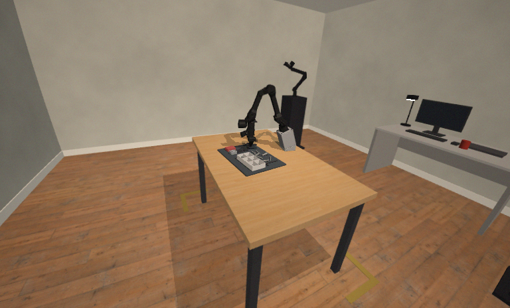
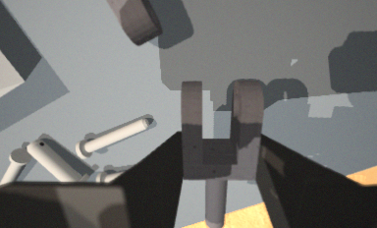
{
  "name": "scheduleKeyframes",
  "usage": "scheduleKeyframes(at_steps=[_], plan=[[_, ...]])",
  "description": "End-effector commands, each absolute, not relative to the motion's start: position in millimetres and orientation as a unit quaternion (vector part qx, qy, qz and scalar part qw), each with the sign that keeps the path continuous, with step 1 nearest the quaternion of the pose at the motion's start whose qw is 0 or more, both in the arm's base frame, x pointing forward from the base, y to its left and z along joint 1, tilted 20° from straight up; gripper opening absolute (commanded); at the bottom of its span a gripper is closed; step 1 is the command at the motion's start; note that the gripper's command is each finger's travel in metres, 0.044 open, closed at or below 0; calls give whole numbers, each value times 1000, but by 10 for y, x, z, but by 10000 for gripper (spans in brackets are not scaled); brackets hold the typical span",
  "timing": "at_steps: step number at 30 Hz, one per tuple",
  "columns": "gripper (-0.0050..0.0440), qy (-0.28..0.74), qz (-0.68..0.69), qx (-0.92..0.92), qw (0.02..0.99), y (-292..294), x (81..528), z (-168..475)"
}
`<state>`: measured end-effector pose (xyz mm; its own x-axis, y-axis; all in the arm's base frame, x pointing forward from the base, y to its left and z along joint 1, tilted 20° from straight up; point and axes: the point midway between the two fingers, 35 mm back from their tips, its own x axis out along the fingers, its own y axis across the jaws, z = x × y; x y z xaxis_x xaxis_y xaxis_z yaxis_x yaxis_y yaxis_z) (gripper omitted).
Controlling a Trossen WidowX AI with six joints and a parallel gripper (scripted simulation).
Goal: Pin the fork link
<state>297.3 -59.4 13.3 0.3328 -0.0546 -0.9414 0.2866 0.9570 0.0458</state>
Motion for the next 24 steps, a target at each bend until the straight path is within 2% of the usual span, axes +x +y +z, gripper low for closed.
scheduleKeyframes(at_steps=[1, 19, 24], plan=[[-50, 548, -107, 101, 824, -618, 3051, 280], [-50, 548, -107, 101, 824, -618, 3051, 280], [-50, 562, -28, -13, 826, -465, 3324, 295]])
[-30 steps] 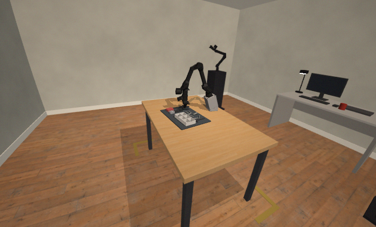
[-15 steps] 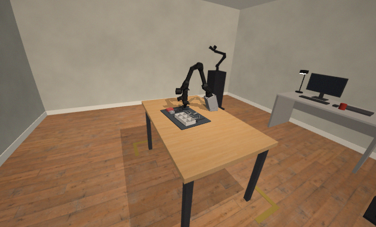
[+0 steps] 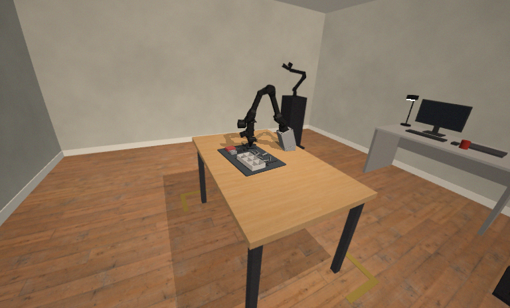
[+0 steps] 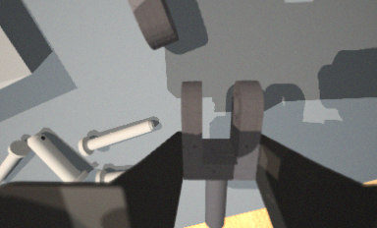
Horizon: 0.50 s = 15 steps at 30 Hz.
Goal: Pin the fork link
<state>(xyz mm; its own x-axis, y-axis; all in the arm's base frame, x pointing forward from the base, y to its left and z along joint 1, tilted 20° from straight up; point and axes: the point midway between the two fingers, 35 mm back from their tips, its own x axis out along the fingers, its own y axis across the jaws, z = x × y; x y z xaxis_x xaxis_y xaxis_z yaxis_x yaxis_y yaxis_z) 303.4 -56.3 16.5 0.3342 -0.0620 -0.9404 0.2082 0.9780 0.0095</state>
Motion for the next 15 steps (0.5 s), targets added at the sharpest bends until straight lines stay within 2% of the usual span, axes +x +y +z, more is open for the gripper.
scheduleKeyframes(at_steps=[1, 5, 15], plan=[[-50, 562, -28, -13, 826, -465, 3324, 295], [-50, 561, 17, -77, 824, -392, 3494, 343], [-50, 560, 18, -78, 825, -393, 3499, 347]])
